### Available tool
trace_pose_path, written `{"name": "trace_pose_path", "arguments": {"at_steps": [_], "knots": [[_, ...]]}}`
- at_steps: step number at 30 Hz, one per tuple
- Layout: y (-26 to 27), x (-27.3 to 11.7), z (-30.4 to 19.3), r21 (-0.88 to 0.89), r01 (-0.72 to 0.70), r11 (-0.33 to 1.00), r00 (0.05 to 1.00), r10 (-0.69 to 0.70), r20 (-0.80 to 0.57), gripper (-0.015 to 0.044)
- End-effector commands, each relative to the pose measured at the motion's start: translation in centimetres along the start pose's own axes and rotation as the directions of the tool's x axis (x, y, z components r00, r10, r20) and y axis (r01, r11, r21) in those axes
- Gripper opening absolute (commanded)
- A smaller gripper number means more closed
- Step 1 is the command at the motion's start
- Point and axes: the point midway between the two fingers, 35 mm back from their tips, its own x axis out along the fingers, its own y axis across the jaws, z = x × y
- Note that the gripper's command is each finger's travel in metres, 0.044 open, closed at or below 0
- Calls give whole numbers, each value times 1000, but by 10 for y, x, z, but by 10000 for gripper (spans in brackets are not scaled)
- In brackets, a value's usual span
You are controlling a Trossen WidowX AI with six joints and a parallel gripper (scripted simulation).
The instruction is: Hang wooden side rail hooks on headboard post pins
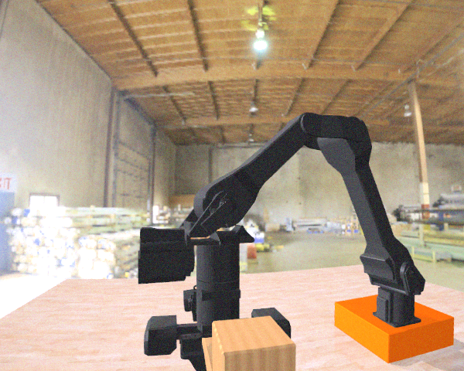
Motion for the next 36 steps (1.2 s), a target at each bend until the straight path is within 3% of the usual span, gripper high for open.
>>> {"name": "trace_pose_path", "arguments": {"at_steps": [1,36], "knots": [[0,0,0,1,0,1000,1000,0,0,0],[0,-6,0,-7,3,1000,1000,-3,4,0]]}}
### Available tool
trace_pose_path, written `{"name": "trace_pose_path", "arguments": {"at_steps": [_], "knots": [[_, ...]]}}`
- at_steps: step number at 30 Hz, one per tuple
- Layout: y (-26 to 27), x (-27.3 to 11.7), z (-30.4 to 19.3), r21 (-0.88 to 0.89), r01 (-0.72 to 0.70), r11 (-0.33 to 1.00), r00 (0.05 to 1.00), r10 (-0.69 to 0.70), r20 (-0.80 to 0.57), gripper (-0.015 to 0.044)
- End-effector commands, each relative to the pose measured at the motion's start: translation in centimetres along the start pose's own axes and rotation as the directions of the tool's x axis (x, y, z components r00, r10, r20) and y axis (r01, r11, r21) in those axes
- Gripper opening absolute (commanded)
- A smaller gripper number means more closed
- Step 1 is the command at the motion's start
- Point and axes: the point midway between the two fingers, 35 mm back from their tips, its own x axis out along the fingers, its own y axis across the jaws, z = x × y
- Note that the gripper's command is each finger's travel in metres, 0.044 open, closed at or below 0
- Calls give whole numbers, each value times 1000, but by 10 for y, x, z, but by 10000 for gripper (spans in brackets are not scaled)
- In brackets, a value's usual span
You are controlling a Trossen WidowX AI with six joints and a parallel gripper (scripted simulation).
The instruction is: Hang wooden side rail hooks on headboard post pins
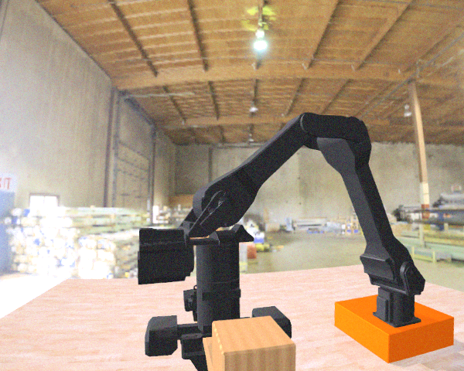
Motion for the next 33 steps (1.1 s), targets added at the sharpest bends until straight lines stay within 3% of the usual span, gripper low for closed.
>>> {"name": "trace_pose_path", "arguments": {"at_steps": [1,33], "knots": [[1,-3,0,-2,-6,1000,1000,6,2,0],[1,-9,0,-2,-6,1000,1000,6,2,0]]}}
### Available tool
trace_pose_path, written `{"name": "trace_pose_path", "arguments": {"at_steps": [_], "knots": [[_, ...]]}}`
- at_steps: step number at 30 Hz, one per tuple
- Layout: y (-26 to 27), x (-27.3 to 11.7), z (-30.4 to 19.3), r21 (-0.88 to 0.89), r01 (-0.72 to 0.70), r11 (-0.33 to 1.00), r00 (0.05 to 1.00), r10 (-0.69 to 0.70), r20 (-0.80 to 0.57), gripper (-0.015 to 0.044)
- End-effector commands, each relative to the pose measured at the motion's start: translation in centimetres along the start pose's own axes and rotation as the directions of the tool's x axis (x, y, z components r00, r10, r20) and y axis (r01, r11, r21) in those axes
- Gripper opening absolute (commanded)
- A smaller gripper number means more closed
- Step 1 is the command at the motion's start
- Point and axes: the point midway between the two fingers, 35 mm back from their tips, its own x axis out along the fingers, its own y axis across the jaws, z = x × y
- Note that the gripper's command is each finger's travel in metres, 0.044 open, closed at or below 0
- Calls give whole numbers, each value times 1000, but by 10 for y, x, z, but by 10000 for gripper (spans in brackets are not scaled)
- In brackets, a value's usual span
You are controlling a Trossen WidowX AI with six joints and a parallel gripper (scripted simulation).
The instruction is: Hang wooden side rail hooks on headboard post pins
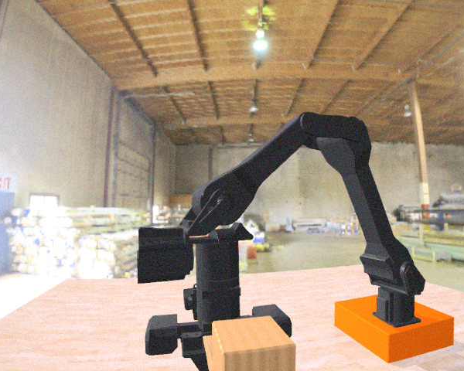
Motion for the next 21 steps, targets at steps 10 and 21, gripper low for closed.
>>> {"name": "trace_pose_path", "arguments": {"at_steps": [10,21], "knots": [[2,-8,0,-1,-14,1000,1000,14,0,0],[2,-10,0,-1,-14,1000,1000,14,0,0]]}}
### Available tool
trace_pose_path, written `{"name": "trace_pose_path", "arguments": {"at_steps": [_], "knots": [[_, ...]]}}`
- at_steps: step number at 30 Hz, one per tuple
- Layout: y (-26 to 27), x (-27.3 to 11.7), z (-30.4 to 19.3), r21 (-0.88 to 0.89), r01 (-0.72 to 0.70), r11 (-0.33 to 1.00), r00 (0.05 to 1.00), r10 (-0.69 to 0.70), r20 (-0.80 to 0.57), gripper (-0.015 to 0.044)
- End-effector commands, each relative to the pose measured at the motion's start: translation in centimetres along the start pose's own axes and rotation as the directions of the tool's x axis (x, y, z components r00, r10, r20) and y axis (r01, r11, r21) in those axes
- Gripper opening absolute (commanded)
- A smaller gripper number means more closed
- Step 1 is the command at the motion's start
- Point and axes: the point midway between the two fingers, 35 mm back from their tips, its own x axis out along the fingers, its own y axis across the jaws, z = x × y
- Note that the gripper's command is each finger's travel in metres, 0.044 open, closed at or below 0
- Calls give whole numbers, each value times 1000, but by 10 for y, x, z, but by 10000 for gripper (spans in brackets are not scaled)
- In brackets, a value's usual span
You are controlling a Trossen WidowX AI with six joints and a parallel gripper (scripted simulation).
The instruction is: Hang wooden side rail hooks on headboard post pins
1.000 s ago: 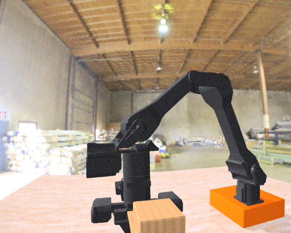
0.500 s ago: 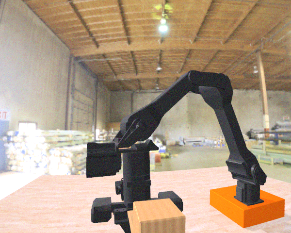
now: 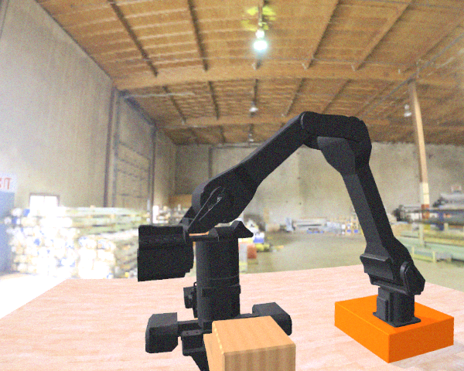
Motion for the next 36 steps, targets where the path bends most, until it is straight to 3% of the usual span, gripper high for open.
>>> {"name": "trace_pose_path", "arguments": {"at_steps": [1,36], "knots": [[2,-7,0,0,-17,1000,1000,17,0,0],[2,-13,0,0,-17,1000,1000,17,0,0]]}}
